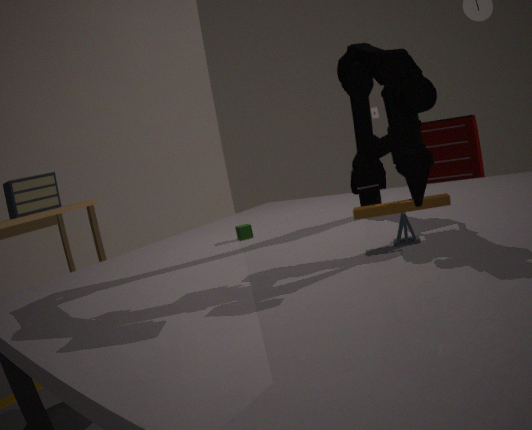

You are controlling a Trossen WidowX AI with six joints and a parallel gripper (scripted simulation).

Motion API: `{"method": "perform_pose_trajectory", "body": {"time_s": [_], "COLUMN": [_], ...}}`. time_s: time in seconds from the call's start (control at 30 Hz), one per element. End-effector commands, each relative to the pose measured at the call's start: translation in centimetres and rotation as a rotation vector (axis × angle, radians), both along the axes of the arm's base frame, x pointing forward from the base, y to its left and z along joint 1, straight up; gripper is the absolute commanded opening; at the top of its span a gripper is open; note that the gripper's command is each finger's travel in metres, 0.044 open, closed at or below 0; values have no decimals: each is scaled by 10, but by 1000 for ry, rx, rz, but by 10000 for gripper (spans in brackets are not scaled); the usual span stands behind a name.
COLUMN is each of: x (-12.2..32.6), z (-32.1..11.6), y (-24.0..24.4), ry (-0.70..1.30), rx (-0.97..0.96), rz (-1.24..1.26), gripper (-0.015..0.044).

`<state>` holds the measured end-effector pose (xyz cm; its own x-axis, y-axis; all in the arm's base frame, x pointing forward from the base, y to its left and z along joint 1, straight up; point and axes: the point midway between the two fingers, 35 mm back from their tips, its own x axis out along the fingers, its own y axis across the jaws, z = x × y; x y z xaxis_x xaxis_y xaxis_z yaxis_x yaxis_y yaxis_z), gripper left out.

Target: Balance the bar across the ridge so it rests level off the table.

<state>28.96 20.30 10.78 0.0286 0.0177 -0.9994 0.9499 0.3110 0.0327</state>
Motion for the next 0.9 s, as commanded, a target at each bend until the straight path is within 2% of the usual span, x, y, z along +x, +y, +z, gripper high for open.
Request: {"method": "perform_pose_trajectory", "body": {"time_s": [0.0, 0.73, 0.87], "x": [0, 0, 0], "z": [0, 0, 0], "y": [0, 0, 0], "ry": [0, 0, 0], "rx": [0, 0, 0], "rz": [0, 0, 0], "gripper": [0, 0, 105]}}
